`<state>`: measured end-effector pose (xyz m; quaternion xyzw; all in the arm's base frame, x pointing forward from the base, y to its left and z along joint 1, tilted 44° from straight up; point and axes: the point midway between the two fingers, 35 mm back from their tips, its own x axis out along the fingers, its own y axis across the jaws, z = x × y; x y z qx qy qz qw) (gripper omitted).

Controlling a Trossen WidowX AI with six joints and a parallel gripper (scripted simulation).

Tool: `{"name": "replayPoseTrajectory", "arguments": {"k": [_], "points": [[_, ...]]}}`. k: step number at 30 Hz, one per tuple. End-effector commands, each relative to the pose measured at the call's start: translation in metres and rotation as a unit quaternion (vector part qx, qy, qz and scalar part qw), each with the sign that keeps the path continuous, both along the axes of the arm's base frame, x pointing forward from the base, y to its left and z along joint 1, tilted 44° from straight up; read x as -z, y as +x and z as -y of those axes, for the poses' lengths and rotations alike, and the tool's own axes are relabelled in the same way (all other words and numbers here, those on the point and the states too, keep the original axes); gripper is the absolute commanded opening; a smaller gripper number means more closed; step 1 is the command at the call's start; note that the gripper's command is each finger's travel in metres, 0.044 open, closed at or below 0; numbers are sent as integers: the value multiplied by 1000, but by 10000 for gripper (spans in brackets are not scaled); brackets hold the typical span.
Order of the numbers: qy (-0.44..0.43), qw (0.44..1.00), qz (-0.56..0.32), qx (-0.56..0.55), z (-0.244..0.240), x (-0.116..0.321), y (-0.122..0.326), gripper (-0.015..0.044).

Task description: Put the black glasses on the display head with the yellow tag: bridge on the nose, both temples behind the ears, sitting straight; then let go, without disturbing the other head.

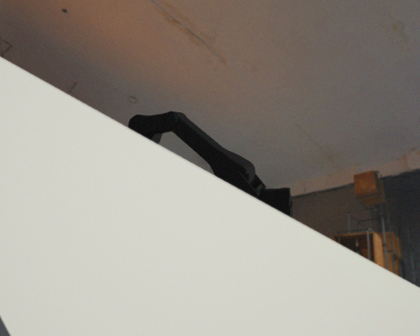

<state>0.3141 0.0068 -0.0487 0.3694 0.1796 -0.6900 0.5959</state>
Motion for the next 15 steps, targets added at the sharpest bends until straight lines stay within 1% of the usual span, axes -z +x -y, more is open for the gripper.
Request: {"name": "replayPoseTrajectory", "arguments": {"k": [1,15], "points": [[-3,1000,0,-2,2,-2,6,0],[-3,1000,0,-2,7,-6,26,0]]}}
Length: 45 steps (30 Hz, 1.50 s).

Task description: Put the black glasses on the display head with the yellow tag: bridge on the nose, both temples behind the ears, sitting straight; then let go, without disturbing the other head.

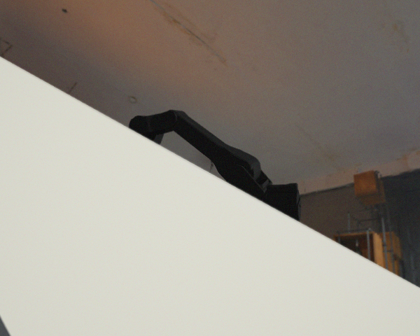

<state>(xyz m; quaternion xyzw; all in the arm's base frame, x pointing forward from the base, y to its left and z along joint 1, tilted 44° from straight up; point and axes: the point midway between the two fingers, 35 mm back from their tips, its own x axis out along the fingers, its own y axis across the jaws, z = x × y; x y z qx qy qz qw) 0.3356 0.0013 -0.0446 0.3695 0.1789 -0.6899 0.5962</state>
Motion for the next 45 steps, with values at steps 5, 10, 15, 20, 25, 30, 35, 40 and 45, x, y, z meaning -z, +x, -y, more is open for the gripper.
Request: {"name": "replayPoseTrajectory", "arguments": {"k": [5,10,15,20,25,30,35,40,45], "points": [[-3,1000,0,-2,4,-3,12,0],[-3,1000,0,-2,6,-4,19,0],[-3,1000,0,-2,8,-5,26,0],[-3,1000,0,-2,10,-6,33,0],[-3,1000,1,-2,11,-8,40,0],[-3,1000,1,-2,13,-9,48,0],[-3,1000,1,-2,15,-11,55,0],[-4,1000,1,-2,17,-12,62,0],[-4,1000,1,-2,19,-14,69,0]]}}
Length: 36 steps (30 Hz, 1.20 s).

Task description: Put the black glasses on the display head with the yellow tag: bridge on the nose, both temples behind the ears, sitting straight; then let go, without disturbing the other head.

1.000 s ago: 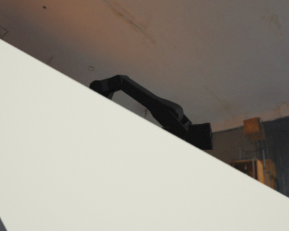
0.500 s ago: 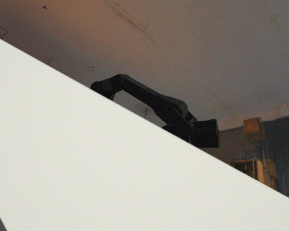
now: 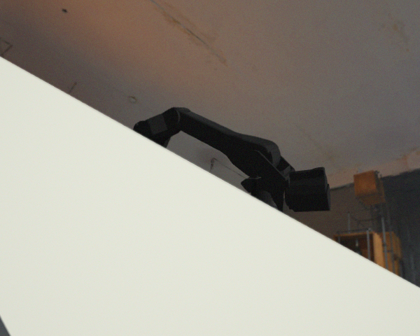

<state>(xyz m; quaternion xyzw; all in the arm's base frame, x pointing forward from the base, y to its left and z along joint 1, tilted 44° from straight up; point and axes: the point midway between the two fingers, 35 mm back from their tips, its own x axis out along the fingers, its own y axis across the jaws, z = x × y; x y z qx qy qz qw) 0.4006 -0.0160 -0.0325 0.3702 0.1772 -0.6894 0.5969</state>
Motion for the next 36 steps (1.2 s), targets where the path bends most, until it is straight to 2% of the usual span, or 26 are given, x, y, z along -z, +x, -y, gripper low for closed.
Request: {"name": "replayPoseTrajectory", "arguments": {"k": [1,36], "points": [[-3,1000,0,-2,2,-2,6,0],[-3,1000,0,-2,6,-2,14,0]]}}
